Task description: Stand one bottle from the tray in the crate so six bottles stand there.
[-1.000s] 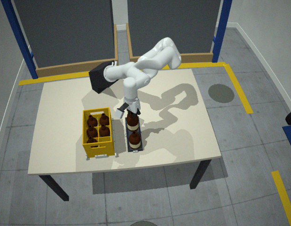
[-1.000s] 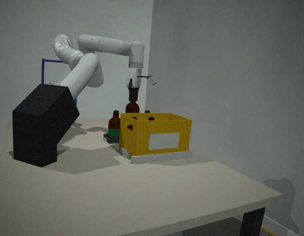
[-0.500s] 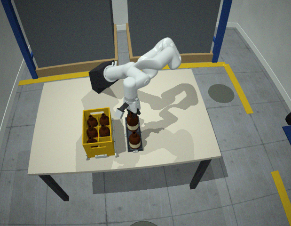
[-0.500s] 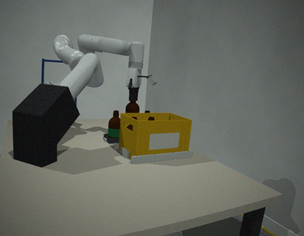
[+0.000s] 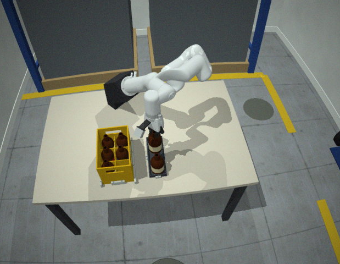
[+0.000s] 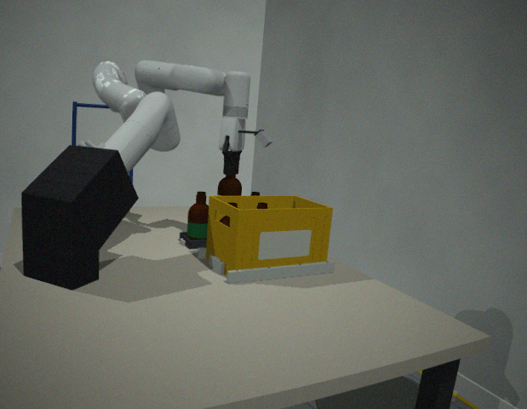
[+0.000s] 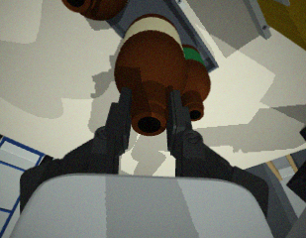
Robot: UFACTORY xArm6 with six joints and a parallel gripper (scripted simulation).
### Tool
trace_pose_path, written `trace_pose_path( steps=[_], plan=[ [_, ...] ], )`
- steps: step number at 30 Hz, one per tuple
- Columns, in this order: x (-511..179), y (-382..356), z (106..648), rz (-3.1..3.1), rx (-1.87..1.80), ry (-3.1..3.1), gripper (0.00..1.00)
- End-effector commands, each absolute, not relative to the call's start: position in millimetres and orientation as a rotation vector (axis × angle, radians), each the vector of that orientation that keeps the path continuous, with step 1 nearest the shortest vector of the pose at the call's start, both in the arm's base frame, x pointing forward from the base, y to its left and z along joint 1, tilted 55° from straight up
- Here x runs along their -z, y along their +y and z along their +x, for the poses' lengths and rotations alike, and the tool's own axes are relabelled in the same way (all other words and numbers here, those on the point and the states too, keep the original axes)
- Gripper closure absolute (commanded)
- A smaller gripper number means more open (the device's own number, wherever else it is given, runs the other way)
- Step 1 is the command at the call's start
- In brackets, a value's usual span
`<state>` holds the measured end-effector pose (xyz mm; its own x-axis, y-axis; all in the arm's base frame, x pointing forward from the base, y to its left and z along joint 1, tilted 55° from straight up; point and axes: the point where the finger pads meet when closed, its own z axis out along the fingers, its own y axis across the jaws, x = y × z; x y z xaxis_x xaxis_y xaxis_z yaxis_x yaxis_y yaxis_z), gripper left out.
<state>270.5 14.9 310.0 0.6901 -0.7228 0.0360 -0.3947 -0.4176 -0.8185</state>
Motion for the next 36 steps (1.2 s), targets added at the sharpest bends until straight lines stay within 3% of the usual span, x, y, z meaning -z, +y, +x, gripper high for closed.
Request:
trace_pose_path(
  steps=[1, 36],
  plan=[
    [-312.1, 13.4, 269.3, -2.054, 0.495, 0.856, 1.00],
    [-330.4, -4.4, 249.5, -2.054, 0.495, 0.856, 1.00]
  ],
)
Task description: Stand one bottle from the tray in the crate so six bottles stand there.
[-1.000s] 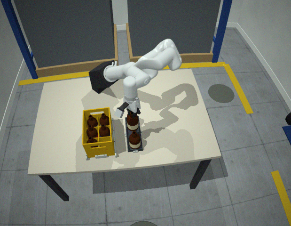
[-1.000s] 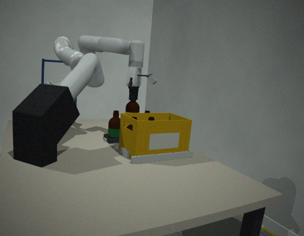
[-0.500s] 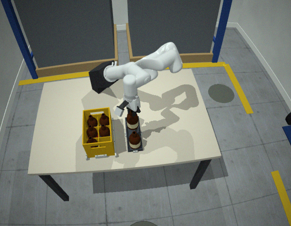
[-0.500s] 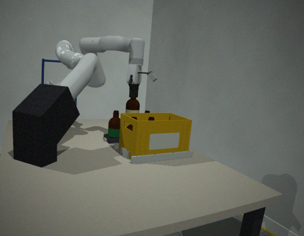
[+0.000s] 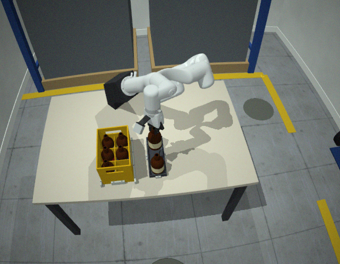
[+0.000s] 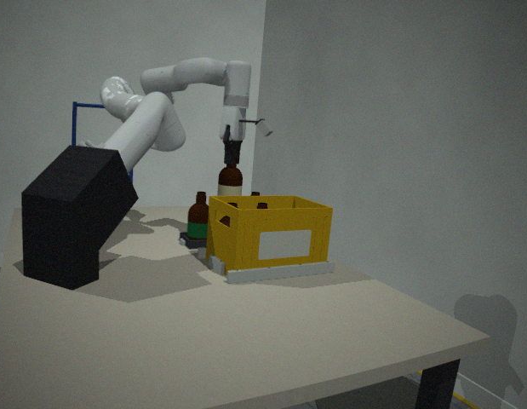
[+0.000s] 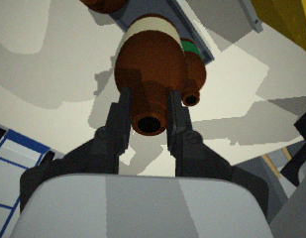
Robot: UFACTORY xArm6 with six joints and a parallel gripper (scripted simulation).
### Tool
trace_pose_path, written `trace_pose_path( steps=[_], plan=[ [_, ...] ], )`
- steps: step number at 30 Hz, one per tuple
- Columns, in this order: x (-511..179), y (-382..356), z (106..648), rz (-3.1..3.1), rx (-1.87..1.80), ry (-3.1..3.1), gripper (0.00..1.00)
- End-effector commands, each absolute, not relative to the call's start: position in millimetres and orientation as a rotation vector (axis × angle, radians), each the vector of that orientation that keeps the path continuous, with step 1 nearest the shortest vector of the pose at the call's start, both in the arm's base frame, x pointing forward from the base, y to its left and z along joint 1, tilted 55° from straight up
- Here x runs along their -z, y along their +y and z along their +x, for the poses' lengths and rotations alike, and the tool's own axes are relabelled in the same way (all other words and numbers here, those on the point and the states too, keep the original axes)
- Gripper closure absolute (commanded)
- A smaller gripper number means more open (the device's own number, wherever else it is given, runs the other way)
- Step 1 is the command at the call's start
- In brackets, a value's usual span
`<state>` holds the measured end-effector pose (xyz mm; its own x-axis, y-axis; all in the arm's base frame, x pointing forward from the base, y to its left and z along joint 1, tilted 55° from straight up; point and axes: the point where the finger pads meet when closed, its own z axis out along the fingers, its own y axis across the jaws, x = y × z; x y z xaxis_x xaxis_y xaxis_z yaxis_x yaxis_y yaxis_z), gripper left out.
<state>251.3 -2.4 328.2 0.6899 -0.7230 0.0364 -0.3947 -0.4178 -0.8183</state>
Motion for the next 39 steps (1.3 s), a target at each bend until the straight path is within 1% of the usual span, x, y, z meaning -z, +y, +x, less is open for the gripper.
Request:
trace_pose_path(
  steps=[1, 39],
  plan=[
    [-330.8, -4.8, 249.1, -2.054, 0.495, 0.856, 1.00],
    [-333.7, -7.6, 246.0, -2.054, 0.495, 0.856, 1.00]
  ],
)
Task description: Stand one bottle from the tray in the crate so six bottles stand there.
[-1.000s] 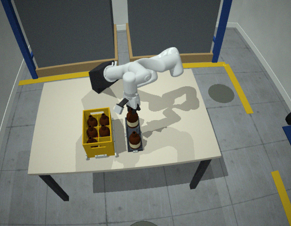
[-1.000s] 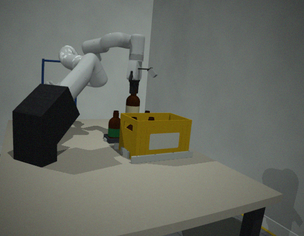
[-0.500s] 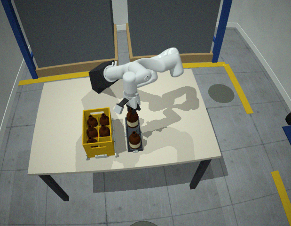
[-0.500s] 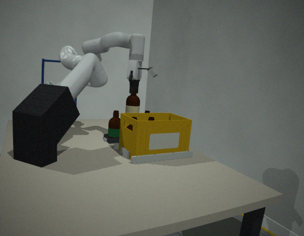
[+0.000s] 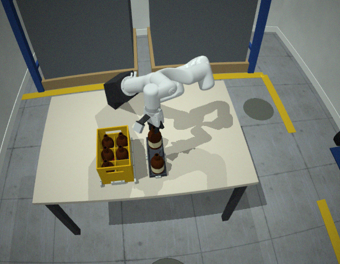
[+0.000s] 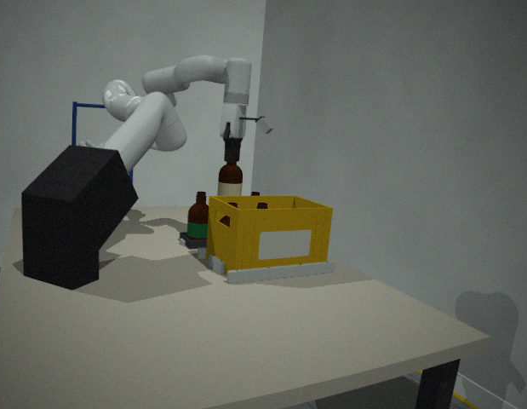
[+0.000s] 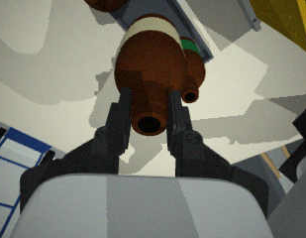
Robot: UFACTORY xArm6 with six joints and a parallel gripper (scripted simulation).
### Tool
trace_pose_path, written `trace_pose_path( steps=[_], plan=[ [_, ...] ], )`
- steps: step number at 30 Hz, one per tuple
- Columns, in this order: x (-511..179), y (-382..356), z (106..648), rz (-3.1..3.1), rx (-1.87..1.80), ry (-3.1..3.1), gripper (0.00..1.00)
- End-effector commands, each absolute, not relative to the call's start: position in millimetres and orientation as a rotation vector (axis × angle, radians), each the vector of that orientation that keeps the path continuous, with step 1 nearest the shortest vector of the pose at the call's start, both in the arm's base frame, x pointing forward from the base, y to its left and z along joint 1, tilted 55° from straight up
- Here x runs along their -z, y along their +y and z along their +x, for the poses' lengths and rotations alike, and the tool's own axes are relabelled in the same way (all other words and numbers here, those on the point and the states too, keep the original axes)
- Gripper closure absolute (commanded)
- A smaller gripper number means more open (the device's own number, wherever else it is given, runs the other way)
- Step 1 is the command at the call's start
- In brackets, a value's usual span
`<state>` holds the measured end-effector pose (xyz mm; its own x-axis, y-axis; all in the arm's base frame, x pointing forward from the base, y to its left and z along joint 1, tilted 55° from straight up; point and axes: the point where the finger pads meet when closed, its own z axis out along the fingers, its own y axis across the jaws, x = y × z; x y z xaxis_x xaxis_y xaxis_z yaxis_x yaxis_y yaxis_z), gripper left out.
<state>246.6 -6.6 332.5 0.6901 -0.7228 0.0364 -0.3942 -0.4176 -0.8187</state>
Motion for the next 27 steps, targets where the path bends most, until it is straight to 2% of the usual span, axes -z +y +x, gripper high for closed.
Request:
trace_pose_path(
  steps=[1, 27],
  plan=[
    [-334.0, -7.8, 245.7, -2.054, 0.495, 0.856, 1.00],
    [-346.8, -20.3, 232.0, -2.054, 0.495, 0.856, 1.00]
  ],
)
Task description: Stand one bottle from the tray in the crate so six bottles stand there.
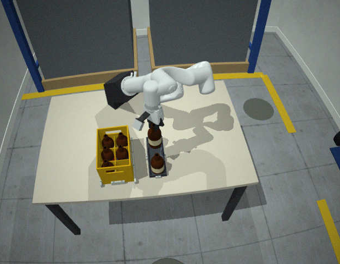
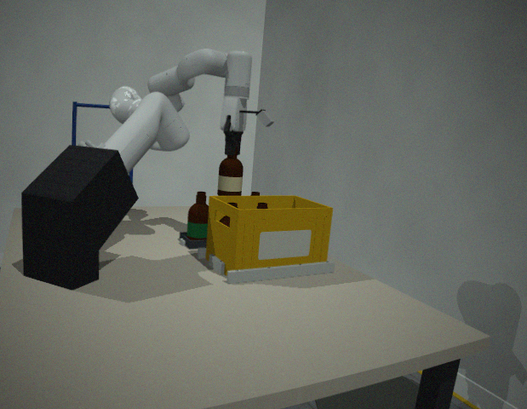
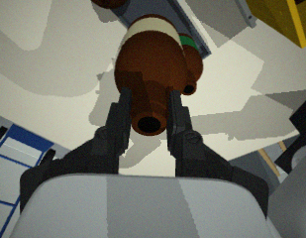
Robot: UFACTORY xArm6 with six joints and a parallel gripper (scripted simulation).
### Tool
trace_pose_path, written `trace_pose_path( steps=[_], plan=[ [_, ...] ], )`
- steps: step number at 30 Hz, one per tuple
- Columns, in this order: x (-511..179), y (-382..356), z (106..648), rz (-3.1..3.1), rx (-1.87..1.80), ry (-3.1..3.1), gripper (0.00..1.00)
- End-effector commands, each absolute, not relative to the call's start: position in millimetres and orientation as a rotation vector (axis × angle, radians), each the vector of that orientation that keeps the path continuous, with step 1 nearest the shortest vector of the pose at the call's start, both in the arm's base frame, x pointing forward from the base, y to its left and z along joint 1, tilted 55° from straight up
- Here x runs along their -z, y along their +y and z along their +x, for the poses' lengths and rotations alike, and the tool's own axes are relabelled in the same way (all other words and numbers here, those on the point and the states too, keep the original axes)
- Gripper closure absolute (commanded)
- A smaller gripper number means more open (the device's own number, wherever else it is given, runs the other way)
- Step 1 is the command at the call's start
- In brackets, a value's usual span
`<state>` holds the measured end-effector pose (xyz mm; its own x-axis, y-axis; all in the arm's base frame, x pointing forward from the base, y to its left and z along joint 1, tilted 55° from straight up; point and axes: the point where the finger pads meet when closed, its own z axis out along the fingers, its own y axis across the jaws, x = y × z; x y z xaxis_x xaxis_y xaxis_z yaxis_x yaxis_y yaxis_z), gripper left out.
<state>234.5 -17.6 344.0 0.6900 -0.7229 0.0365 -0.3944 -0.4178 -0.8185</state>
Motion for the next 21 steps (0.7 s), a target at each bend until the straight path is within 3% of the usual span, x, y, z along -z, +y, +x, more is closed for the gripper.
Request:
trace_pose_path(
  steps=[1, 21],
  plan=[
    [-347.4, -21.0, 231.3, -2.054, 0.495, 0.856, 1.00],
    [-355.0, -28.3, 223.2, -2.054, 0.495, 0.856, 1.00]
  ],
)
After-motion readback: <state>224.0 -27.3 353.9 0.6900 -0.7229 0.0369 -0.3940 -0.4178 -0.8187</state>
